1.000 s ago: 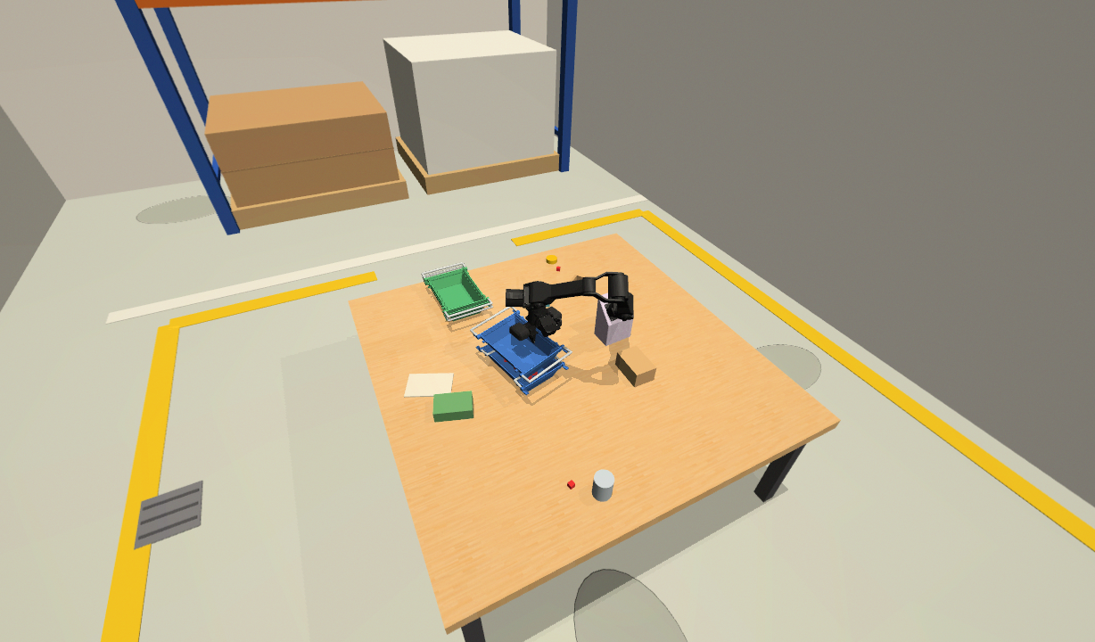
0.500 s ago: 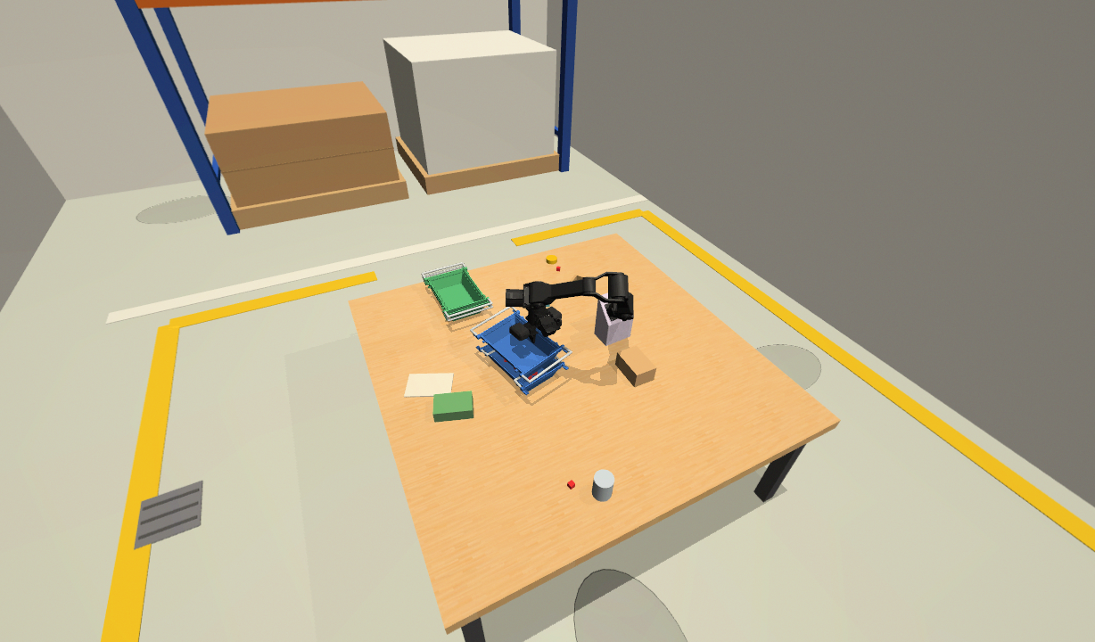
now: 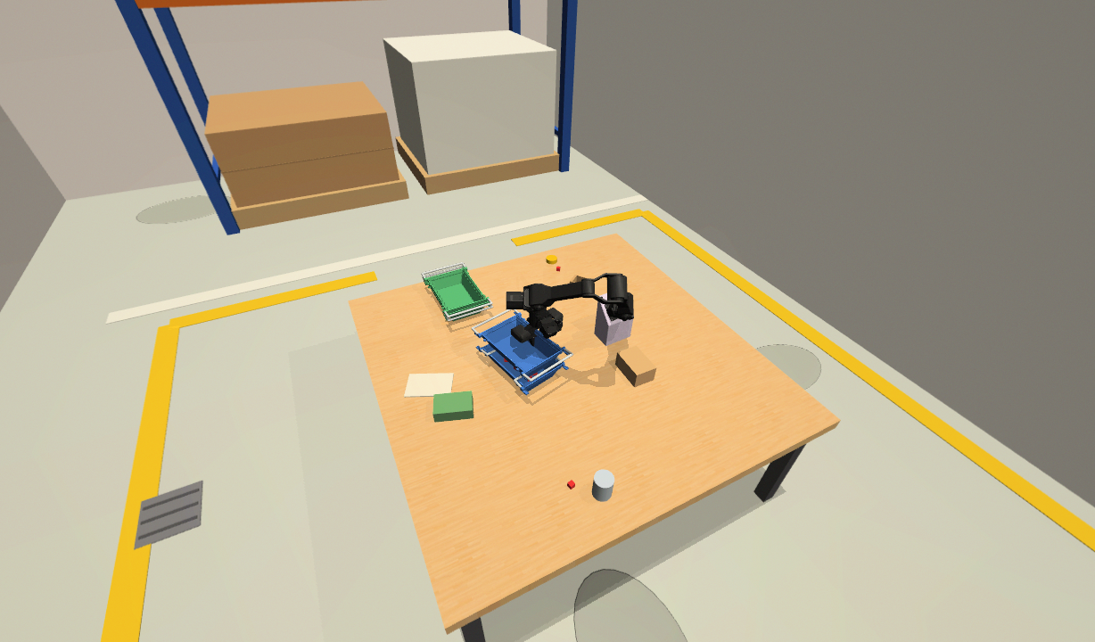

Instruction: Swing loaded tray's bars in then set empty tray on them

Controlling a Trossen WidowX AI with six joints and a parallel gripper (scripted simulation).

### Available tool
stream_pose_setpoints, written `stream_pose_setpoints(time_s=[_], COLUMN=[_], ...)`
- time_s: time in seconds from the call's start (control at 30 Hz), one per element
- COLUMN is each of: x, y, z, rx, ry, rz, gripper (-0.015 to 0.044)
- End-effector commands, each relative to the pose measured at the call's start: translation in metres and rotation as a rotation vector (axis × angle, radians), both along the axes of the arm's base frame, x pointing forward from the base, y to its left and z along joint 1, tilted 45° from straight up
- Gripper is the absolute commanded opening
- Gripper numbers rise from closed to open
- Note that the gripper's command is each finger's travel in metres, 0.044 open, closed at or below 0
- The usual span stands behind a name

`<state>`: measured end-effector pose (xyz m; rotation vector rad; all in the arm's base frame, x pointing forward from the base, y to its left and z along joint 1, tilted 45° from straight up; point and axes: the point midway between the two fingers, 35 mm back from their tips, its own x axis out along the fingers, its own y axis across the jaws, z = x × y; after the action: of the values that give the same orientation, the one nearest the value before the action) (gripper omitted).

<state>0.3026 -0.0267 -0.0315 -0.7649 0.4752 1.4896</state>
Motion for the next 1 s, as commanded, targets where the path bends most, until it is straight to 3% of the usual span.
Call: stream_pose_setpoints(time_s=[0.0,0.43,0.7,0.97], x=[-0.001,-0.001,0.0,0.003], y=[0.0,0.0,-0.002,-0.037], z=[-0.001,-0.001,0.002,0.033], rx=[-0.002,-0.002,-0.001,-0.008], ry=[0.007,0.007,0.001,0.004], rz=[-0.001,-0.001,0.0,-0.002], gripper=[0.0249,0.044,0.044,0.044])
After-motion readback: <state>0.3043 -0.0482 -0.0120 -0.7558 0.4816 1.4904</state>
